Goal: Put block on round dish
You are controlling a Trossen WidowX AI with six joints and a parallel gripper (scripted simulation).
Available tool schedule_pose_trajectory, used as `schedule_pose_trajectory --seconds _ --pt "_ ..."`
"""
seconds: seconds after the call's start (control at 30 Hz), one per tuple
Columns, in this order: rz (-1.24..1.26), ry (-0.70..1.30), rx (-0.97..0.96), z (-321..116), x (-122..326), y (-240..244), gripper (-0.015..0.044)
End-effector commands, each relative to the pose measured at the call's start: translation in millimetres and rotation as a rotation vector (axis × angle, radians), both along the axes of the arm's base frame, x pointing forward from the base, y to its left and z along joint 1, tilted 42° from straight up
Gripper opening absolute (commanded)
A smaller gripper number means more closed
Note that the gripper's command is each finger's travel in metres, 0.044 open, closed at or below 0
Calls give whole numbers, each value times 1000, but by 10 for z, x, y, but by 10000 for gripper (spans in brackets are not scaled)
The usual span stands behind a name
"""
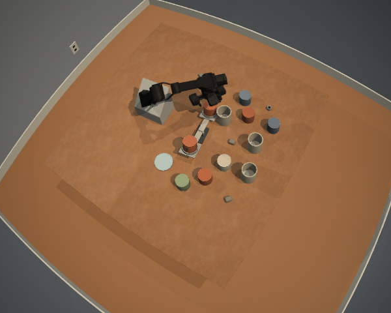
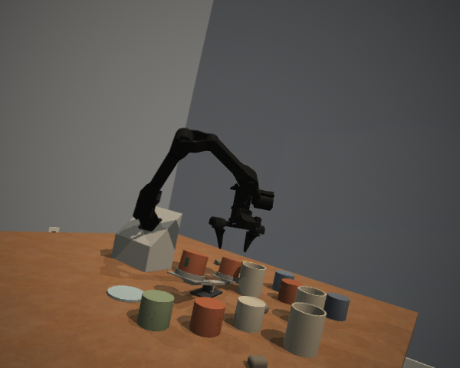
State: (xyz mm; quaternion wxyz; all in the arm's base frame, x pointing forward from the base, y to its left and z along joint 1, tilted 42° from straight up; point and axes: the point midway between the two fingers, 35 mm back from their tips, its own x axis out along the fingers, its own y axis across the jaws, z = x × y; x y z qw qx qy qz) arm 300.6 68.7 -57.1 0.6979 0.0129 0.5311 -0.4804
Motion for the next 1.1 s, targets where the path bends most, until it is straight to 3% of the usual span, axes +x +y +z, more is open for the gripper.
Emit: schedule_pose_trajectory --seconds 0.0,1.07 --pt "-25 -8 8 -38 26 13 440" --pt "-24 -7 6 -431 18 -325 440"
